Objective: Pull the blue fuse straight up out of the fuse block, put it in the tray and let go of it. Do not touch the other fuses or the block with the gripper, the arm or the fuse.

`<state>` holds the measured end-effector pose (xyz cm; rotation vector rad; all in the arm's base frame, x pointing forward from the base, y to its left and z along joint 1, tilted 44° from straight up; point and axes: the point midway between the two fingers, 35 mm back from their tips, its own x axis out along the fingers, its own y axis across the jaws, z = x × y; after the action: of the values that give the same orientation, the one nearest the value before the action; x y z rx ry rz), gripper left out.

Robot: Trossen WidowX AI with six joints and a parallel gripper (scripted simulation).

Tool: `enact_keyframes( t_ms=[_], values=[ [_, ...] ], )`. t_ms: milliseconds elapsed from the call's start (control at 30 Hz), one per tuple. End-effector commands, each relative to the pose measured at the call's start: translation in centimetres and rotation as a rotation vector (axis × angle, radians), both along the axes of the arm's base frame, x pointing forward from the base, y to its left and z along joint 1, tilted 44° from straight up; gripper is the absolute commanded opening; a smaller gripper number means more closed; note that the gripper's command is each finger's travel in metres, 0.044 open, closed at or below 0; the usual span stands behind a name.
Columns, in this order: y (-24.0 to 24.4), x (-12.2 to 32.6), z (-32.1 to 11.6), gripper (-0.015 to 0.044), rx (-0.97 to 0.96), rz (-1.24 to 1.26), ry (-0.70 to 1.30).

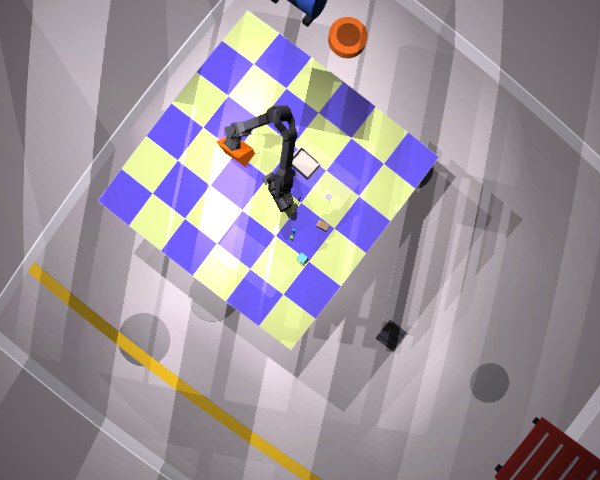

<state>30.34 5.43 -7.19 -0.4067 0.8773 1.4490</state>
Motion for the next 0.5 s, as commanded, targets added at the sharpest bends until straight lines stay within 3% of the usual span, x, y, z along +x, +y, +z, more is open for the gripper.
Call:
enact_keyframes(
  t_ms=[0,467],
  values=[
    [-0.17,0.08,0.22,0.0,-0.002,0.004,-0.005],
    [-0.65,0.18,0.69,0.0,-0.002,0.004,-0.004]
  ],
)
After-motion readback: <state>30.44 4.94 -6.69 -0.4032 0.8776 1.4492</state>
